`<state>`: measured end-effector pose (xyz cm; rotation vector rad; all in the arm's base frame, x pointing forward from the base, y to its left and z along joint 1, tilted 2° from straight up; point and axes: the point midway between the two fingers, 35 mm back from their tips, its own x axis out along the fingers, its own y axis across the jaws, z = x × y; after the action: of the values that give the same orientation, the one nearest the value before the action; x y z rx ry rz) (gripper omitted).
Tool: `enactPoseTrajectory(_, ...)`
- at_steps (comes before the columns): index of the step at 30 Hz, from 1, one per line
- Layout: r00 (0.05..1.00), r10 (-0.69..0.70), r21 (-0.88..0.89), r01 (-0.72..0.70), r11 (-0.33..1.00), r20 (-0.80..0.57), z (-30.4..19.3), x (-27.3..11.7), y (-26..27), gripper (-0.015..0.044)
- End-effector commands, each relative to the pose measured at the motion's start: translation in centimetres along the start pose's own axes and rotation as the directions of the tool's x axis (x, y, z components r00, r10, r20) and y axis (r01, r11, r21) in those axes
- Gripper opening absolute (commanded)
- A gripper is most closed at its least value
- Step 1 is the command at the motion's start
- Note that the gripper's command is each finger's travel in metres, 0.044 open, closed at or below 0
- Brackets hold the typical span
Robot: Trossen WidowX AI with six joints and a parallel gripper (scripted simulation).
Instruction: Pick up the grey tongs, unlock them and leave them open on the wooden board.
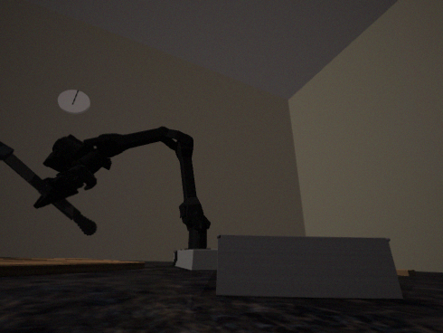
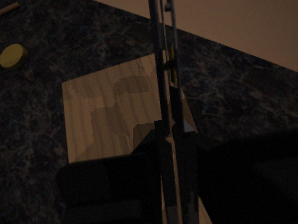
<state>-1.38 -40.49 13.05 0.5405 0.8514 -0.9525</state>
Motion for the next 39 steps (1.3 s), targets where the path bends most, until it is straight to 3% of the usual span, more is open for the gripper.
enactPoseTrajectory(1,0.997,-0.010,-0.016,0.009,1.000,-0.074,0.1,0.3,0.1,-0.0150)
enactPoseTrajectory(24,0.854,-0.085,-0.146,0.011,0.989,-0.513,-1.5,0.8,1.4,-0.0150)
enactPoseTrajectory(39,0.847,-0.088,-0.151,0.010,0.989,-0.524,-1.7,1.2,1.4,-0.0150)
